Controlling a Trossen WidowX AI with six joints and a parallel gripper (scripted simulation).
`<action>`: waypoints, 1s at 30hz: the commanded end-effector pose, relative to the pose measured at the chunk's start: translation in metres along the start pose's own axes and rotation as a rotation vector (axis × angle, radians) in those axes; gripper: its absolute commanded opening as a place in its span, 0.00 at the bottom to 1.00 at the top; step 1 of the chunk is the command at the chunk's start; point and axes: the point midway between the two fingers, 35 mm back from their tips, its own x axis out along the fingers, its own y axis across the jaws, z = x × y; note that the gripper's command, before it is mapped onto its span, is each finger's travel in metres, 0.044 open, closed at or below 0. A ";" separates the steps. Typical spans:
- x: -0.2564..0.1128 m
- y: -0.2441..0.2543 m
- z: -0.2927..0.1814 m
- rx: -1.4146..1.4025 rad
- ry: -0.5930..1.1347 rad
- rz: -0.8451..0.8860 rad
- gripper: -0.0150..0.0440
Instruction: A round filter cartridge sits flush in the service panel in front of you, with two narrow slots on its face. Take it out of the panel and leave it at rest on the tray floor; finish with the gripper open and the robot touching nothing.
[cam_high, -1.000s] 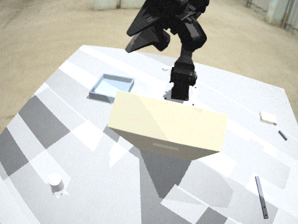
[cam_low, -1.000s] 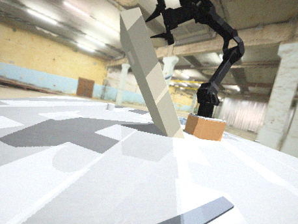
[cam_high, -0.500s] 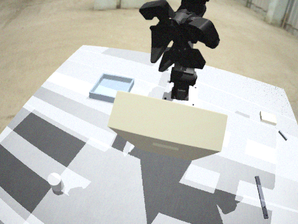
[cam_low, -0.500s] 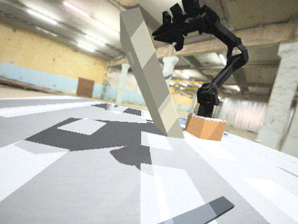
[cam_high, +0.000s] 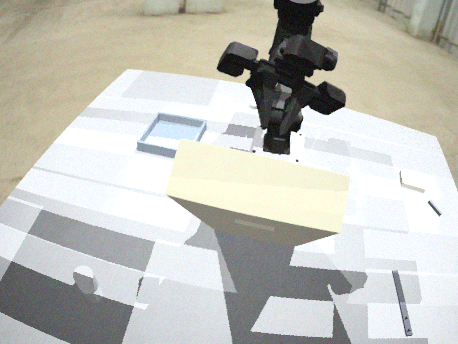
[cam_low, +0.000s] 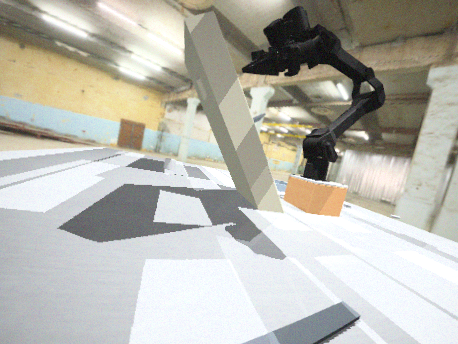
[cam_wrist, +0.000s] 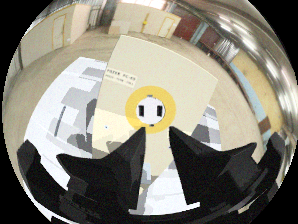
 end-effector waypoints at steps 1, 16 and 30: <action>0.001 0.004 -0.004 0.027 0.004 0.015 0.44; 0.011 0.003 -0.003 0.027 0.003 0.015 0.44; 0.034 0.003 -0.002 0.027 0.002 0.014 0.44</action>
